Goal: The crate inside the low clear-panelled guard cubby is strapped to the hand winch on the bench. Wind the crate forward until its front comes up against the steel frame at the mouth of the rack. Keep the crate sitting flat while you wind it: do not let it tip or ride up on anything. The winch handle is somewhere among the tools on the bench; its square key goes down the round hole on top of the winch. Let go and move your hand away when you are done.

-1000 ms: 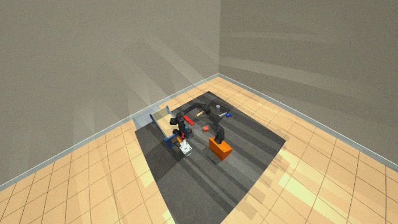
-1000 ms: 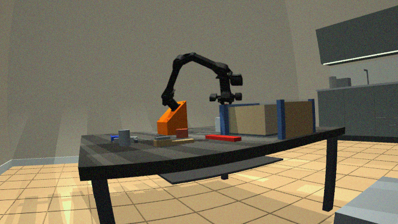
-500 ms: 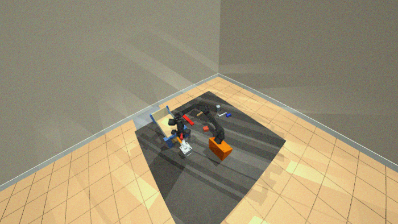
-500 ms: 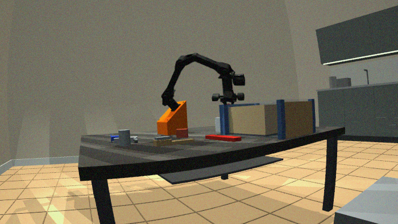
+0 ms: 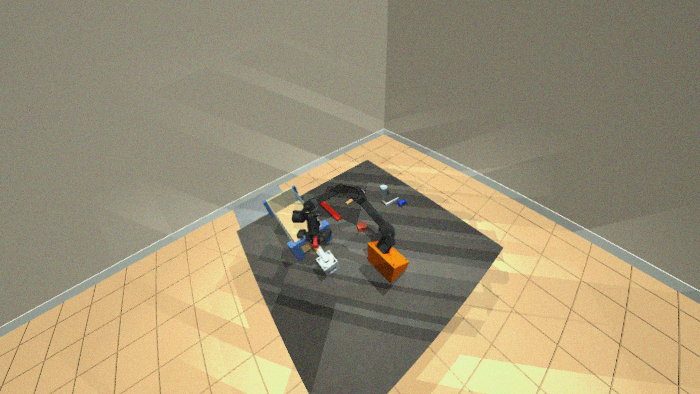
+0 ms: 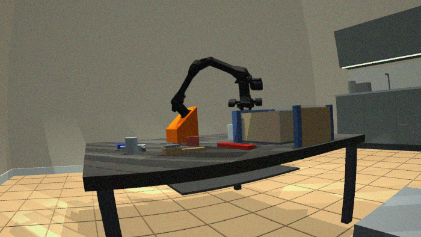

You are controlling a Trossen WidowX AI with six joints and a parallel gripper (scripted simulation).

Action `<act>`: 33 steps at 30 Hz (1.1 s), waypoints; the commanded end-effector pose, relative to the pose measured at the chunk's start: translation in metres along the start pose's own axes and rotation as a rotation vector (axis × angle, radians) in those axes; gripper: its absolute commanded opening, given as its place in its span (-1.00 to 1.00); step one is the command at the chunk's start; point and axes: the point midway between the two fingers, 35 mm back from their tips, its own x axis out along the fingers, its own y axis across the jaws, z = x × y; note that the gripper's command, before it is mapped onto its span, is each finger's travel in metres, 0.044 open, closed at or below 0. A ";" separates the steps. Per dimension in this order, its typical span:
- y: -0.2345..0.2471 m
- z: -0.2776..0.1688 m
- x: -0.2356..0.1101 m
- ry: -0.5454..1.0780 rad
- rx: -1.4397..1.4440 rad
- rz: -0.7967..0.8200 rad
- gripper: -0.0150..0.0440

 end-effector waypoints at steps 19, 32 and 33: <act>0.025 -0.028 0.011 0.017 -0.004 0.020 -0.49; 0.019 -0.018 0.008 -0.008 0.013 -0.001 -0.40; 0.019 -0.018 0.008 -0.008 0.013 -0.001 -0.31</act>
